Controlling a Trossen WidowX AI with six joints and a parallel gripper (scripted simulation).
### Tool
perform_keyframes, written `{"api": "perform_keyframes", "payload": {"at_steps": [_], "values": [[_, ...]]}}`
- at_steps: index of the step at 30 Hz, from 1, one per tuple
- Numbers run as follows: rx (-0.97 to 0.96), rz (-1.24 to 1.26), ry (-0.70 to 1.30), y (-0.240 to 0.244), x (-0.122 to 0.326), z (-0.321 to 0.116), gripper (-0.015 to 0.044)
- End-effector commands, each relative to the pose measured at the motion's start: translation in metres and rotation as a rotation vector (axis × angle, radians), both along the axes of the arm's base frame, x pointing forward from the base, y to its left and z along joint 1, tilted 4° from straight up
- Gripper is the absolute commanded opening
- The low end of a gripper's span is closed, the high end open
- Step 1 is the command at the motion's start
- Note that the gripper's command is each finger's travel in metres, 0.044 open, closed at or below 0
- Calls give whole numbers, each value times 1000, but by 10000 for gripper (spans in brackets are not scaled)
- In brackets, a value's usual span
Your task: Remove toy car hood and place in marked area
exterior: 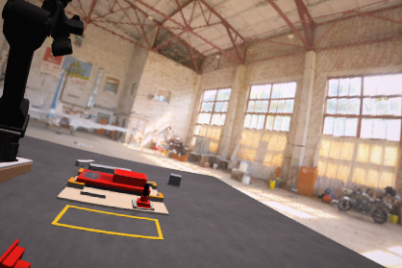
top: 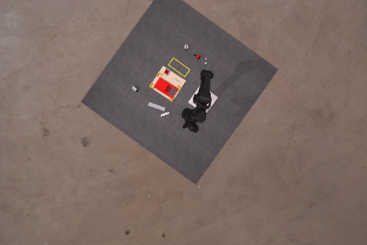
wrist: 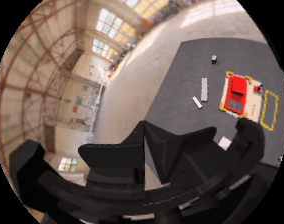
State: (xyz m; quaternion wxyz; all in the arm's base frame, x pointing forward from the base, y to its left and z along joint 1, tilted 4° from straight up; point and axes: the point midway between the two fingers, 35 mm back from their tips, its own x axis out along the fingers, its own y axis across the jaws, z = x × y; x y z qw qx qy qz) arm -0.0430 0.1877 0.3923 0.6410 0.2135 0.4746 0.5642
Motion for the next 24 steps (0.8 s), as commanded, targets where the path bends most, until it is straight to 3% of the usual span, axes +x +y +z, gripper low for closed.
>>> {"api": "perform_keyframes", "payload": {"at_steps": [1,9,17,24], "values": [[-4,-3,-6,1,0,-1,26],[-231,-135,-234,55,39,-44,236],[-532,-309,-302,85,124,-100,440],[-778,-358,-279,80,202,-148,440]]}}
